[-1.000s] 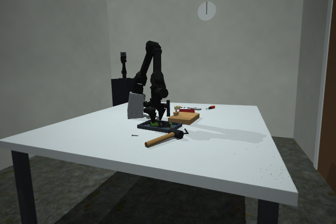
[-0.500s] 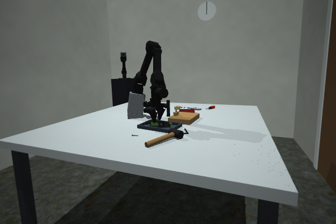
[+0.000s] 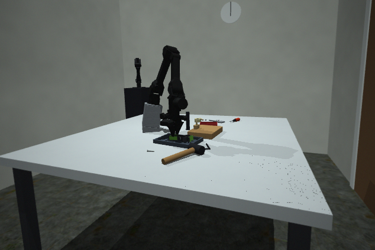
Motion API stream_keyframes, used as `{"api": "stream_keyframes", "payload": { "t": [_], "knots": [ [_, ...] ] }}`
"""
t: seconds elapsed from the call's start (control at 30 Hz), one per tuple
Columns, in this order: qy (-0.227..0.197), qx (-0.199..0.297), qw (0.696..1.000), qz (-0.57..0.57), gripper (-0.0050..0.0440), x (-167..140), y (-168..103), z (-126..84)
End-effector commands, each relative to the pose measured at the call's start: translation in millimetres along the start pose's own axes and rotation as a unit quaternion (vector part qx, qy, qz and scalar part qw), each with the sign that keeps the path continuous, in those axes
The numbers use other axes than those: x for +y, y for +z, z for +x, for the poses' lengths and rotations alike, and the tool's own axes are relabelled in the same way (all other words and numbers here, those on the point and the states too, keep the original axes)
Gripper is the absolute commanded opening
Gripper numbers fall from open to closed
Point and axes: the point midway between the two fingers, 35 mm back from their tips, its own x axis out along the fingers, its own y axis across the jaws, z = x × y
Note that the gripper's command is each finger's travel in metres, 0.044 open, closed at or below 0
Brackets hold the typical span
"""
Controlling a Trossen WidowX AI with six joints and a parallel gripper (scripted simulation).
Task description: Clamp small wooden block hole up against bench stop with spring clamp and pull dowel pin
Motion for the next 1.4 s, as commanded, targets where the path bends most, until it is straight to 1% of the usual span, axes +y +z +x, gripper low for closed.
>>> {"api": "stream_keyframes", "payload": {
  "t": [0.0,0.23,0.3,0.57,0.77,1.37],
  "knots": [
    [-0.001,0.0,1.0,0.0,0.016,-0.4,-0.1,0.5],
    [-0.001,0.0,1.0,0.0,0.0113,-0.4,-0.1,0.5],
    [-0.001,0.0,1.0,0.0,0.0113,-0.4,-0.1,0.5],
    [-0.001,0.0,1.0,0.0,0.006,-0.4,-0.1,0.5],
    [-0.001,0.0,1.0,0.0,0.0,-0.4,-0.1,0.5],
    [-0.001,0.0,1.0,0.0,0.0,-0.2,-0.3,-0.7]
  ]
}}
